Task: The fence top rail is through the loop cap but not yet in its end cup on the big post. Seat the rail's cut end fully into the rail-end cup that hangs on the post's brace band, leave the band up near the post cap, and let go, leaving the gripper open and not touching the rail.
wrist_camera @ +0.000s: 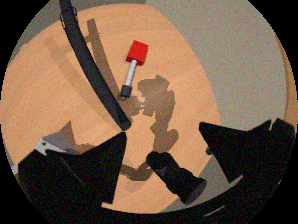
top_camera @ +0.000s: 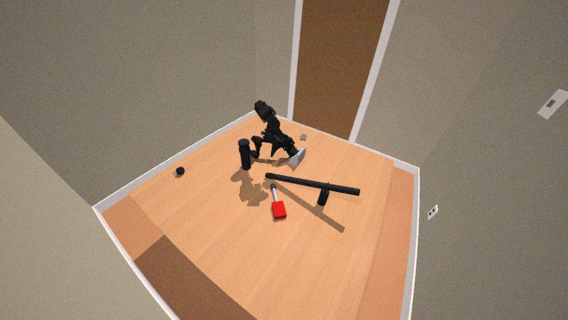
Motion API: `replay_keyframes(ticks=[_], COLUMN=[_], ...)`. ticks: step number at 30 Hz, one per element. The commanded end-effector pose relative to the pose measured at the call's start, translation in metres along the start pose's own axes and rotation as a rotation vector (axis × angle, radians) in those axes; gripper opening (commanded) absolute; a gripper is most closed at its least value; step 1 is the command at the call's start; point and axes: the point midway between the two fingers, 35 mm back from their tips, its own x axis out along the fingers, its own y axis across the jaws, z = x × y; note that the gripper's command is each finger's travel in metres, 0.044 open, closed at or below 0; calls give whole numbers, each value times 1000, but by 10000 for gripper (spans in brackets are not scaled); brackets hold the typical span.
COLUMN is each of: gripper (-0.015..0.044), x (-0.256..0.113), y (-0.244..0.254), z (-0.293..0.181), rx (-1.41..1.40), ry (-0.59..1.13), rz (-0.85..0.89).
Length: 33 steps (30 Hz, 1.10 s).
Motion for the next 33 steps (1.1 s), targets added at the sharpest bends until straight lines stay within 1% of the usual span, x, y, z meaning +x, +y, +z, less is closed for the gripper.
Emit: replay_keyframes(ticks=[1,9,12,26,29,33], gripper=[440,440,440,440,440,440], x=[-23,-57,-64,-63,-54,-33], y=[6,24,29,29,33,44], z=[33,76,84,84,86,92], rx=[371,916,1015,1031,1170,1529], ry=[-16,-13,-12,-7,36,165], rz=[17,20,17,19,37,57])
